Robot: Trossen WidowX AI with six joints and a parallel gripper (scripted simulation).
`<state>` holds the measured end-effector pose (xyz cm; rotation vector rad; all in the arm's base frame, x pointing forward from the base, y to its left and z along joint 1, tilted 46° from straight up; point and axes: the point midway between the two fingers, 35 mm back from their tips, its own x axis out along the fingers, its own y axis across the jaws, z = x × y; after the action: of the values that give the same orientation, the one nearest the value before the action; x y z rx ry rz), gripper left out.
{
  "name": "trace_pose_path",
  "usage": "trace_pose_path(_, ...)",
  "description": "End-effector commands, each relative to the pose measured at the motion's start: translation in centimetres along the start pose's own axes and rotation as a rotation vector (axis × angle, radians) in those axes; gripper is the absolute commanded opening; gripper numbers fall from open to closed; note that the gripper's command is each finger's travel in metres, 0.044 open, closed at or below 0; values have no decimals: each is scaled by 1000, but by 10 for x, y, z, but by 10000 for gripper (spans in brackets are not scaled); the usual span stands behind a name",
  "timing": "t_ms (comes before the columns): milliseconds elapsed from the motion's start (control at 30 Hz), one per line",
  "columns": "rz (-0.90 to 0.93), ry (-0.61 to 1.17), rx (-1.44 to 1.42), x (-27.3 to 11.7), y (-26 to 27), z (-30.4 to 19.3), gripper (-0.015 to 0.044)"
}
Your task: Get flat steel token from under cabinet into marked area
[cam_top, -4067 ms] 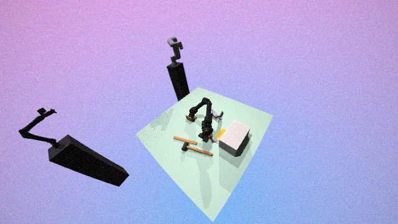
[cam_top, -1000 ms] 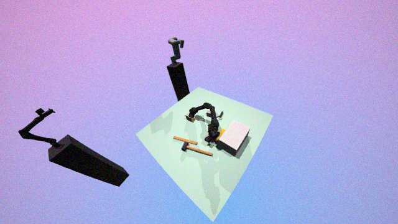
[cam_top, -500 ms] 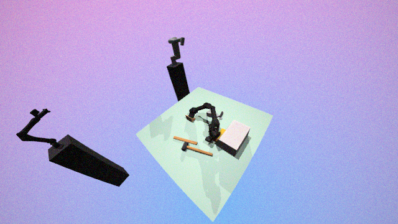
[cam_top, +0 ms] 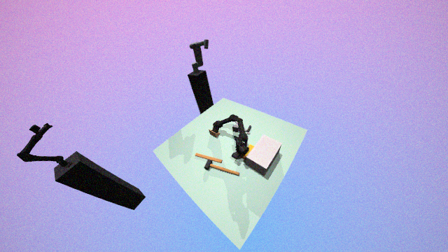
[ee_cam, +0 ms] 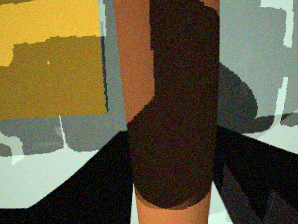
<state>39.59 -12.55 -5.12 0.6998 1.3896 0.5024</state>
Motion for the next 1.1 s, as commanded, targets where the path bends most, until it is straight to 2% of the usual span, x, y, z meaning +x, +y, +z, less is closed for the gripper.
trace_pose_path(0,5,-1,-9,1,9,2,0)
trace_pose_path(1067,6,-1,-8,1,33,2,0)
